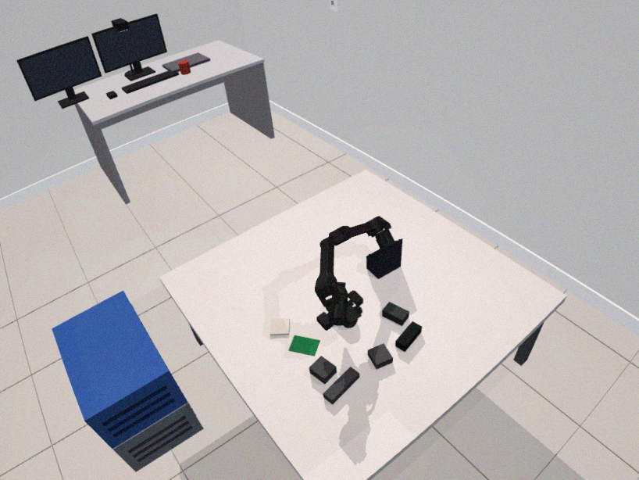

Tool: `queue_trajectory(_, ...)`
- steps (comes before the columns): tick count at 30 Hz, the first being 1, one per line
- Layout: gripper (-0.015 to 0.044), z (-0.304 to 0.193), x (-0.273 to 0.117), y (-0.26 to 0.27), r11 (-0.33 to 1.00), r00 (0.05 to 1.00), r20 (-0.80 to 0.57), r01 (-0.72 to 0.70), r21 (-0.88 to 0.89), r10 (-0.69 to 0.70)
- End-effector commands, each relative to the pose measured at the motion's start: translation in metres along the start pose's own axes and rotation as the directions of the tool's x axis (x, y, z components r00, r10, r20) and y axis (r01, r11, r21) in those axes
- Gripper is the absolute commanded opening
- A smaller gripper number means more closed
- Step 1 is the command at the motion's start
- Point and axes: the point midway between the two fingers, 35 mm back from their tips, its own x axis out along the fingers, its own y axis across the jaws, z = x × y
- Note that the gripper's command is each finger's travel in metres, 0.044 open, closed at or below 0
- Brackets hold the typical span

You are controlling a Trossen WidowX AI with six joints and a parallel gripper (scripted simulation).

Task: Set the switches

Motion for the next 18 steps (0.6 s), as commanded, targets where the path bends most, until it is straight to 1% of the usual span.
queue_trajectory(1, 0.0, 0.0019, 0.0009, -0.0055, 0.999, 0.999, -0.001, -0.032, -0.035, 0.032)
queue_trajectory(16, 0.0, 0.0009, 0.0037, -0.0042, 0.999, 0.999, -0.012, -0.039, -0.038, 0.038)
queue_trajectory(18, 0.0053, 0.0014, 0.0017, -0.0023, 0.999, 0.999, -0.012, -0.032, -0.036, 0.032)
